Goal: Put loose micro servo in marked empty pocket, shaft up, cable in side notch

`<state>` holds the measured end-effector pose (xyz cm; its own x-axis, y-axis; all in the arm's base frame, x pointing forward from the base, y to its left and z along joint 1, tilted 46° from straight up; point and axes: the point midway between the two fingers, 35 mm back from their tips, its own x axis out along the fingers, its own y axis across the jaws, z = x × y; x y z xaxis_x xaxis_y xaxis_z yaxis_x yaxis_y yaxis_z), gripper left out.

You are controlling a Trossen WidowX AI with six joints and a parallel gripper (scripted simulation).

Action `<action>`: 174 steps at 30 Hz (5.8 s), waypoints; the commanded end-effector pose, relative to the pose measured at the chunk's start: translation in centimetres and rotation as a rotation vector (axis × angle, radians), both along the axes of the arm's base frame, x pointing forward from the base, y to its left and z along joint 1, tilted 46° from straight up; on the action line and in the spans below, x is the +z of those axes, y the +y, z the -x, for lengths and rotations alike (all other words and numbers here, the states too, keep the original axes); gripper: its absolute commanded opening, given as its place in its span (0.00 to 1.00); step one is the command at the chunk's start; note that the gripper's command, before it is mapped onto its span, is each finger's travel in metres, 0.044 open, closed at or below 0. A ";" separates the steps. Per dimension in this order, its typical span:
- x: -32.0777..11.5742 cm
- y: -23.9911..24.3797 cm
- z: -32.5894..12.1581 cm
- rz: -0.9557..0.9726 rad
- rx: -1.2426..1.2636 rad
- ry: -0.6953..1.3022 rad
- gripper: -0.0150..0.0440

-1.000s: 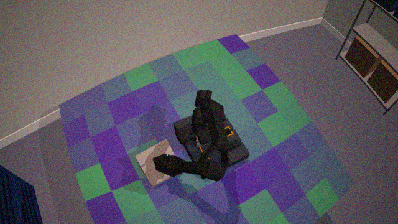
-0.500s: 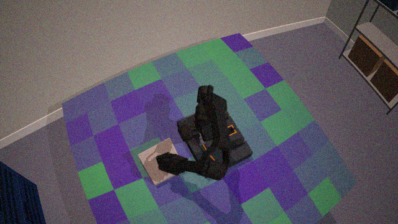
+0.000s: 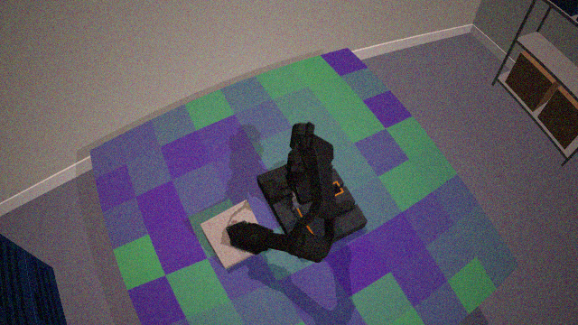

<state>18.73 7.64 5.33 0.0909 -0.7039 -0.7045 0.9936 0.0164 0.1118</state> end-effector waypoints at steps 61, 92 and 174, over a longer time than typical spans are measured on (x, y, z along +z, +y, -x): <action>0.0 0.7 -3.8 0.149 1.122 1.110 0.25; 1.1 1.0 -12.7 0.152 1.126 1.110 0.25; -2.0 -2.5 -15.2 0.155 1.124 1.109 0.25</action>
<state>33.92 5.43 3.51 0.1016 -0.6990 -0.7078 0.0542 0.7143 -0.6977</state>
